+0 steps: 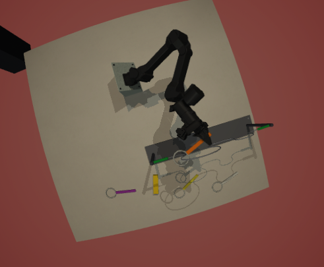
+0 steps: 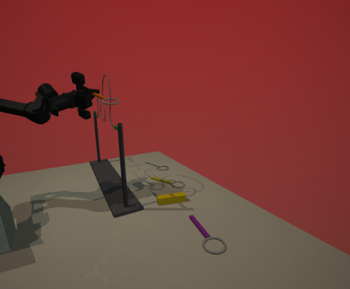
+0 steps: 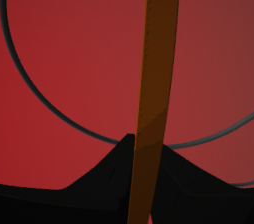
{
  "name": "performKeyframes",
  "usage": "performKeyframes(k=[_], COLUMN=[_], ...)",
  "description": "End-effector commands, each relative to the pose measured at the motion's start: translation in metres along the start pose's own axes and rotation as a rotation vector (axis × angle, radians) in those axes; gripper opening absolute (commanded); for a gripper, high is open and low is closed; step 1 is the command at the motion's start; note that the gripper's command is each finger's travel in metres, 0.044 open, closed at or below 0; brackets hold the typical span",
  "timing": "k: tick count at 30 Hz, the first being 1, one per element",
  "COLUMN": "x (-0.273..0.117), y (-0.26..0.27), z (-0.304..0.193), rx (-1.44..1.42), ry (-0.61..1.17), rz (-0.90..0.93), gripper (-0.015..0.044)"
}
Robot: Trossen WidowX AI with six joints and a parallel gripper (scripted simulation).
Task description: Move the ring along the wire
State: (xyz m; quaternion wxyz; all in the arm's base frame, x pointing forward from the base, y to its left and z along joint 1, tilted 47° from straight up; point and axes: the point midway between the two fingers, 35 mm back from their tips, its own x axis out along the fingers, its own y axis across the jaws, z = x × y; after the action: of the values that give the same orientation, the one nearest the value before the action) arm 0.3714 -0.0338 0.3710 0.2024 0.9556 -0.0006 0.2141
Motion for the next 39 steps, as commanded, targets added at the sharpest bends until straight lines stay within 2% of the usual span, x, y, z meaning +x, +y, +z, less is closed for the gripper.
performKeyframes(k=[1, 22, 39], x=[0.0, 0.0, -0.002], y=[0.002, 0.002, -0.027], z=[-0.001, -0.003, -0.009], rx=[0.051, 0.212, 0.1], ry=[-0.003, -0.021, 0.007], rz=[0.025, 0.096, 0.047], gripper=[-0.015, -0.015, -0.015])
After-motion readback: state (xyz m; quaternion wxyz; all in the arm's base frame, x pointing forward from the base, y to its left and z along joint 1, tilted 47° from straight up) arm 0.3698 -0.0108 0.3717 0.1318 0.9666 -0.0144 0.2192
